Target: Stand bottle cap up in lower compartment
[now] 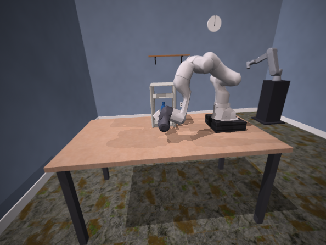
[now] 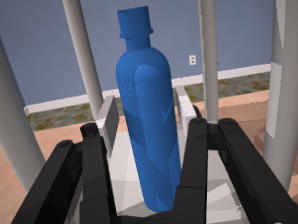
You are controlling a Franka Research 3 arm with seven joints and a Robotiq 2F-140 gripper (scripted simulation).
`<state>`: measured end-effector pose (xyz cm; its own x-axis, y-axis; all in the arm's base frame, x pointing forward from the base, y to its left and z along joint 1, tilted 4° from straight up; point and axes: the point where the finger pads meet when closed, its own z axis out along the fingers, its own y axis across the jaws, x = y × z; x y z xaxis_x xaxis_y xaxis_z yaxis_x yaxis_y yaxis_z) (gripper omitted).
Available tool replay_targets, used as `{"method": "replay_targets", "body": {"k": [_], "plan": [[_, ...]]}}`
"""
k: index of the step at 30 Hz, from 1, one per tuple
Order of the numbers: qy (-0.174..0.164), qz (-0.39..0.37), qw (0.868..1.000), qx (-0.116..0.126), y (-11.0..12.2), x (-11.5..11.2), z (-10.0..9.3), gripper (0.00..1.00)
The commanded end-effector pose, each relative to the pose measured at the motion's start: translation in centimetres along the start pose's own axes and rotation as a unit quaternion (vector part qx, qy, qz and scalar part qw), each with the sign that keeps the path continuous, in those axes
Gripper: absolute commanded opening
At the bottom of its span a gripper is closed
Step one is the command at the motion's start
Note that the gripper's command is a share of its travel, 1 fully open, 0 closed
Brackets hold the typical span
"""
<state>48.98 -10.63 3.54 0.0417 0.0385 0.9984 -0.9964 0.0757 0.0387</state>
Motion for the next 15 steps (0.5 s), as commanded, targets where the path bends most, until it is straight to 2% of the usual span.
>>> {"method": "replay_targets", "body": {"k": [1, 15], "plan": [[0.001, -0.002, 1.000, -0.002, 0.2, 0.0, -0.3, 0.40], [0.001, -0.002, 1.000, -0.002, 0.2, 0.0, -1.7, 0.40]]}}
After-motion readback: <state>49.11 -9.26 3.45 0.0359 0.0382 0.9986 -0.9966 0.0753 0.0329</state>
